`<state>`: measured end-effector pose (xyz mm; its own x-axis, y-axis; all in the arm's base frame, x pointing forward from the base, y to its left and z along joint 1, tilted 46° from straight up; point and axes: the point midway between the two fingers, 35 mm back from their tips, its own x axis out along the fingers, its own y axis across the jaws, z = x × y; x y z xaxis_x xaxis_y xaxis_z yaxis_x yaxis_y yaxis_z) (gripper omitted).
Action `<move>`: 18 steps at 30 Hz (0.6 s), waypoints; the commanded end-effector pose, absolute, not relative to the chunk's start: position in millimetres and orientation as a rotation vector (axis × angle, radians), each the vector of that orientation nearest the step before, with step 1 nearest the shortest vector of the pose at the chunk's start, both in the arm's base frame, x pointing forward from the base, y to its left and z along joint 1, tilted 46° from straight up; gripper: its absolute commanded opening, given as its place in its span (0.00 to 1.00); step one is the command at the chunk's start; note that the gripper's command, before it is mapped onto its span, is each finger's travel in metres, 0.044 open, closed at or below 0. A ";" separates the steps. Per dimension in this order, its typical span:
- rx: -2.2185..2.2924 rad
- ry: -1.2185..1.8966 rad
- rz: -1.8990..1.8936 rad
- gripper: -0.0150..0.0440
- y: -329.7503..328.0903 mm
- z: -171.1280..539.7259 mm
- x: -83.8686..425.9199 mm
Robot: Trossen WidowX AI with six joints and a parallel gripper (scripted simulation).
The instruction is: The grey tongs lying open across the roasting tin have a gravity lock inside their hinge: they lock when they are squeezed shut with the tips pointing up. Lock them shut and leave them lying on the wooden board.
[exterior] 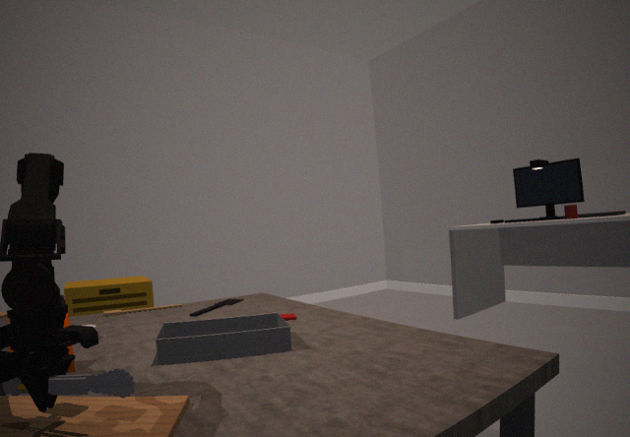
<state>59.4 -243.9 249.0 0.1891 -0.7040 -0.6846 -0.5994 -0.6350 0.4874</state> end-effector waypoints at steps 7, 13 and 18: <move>2.335 -1.286 -1.443 0.31 -243.9 249.0 59.4; 2.335 -1.286 -1.443 0.58 -243.9 249.0 59.4; 2.335 -1.286 -1.443 0.80 -243.9 249.0 59.4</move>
